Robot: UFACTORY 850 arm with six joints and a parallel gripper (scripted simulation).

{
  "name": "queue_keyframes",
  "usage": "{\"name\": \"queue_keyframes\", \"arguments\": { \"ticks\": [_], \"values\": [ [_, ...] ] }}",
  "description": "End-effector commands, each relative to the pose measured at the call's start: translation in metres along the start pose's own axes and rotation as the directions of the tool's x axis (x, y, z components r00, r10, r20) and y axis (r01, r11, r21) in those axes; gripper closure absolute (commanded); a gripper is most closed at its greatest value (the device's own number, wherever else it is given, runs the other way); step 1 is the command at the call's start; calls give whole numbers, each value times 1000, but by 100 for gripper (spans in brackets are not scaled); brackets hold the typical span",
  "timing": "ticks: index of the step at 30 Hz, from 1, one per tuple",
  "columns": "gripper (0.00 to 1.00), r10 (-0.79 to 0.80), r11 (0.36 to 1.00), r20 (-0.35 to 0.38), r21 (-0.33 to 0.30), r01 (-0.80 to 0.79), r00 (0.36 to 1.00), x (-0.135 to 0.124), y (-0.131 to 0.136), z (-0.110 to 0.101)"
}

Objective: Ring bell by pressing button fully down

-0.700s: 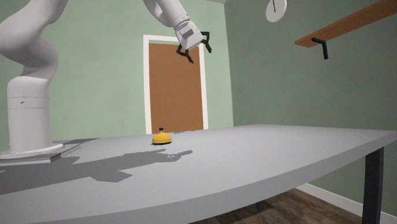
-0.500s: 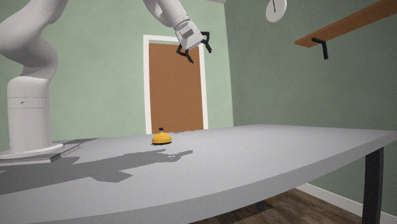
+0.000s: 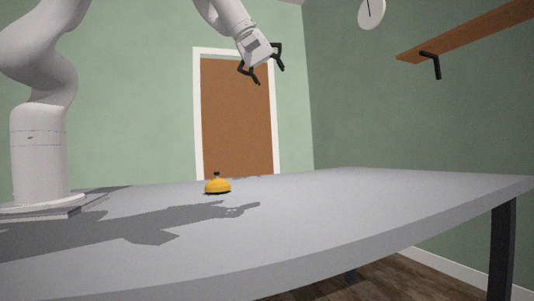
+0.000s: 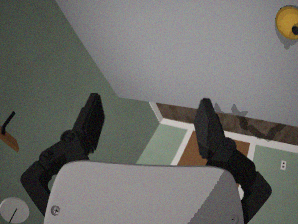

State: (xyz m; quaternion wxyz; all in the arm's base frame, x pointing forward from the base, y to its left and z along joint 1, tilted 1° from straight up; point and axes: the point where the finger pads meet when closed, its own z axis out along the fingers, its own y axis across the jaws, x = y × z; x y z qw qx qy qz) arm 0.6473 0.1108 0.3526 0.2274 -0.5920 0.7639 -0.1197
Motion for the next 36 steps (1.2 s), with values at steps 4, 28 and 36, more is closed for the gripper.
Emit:
{"name": "queue_keyframes", "arguments": {
  "ticks": [4,28,36],
  "values": [
    [0,120,992,-23,-42,-121,992,4,23,15],
    [0,595,763,-246,-125,-634,765,29,137,70],
    [0,682,666,-316,-103,-738,660,38,167,79]
  ]
}}
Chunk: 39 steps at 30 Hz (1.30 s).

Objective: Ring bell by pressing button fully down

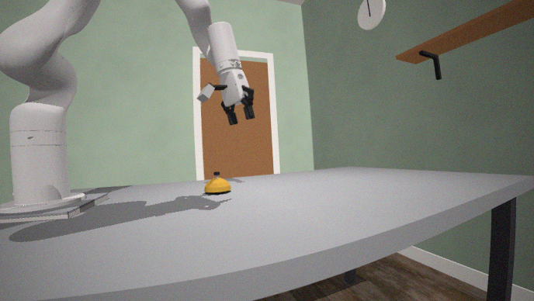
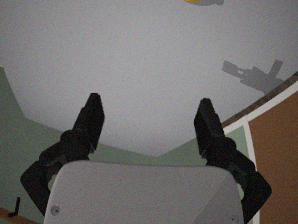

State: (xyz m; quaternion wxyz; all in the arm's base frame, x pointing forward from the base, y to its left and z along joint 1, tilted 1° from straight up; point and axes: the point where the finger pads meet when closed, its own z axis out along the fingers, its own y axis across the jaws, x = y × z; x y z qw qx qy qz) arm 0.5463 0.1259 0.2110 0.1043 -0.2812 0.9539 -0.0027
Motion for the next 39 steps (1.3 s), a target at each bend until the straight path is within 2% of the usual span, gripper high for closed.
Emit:
{"name": "queue_keyframes", "arguments": {
  "ticks": [1,3,4,6,7,11,13,21,31,32,39],
  "values": [
    [0,141,990,-59,9,-141,988,21,13,17],
    [0,141,990,-59,9,-141,988,21,13,17],
    [0,204,979,-85,10,-204,975,31,20,24],
    [0,204,979,-85,10,-204,975,31,20,24],
    [0,262,965,-109,15,-262,959,42,25,31],
    [0,262,965,-109,15,-262,959,42,25,31],
    [0,359,933,-150,30,-359,921,59,35,42],
    [0,489,872,-201,68,-486,849,85,49,56],
    [0,505,862,-207,74,-501,838,88,50,58],
    [100,505,862,-207,74,-501,838,88,50,58],
    [100,505,862,-207,74,-501,838,88,50,58]
  ]
}}
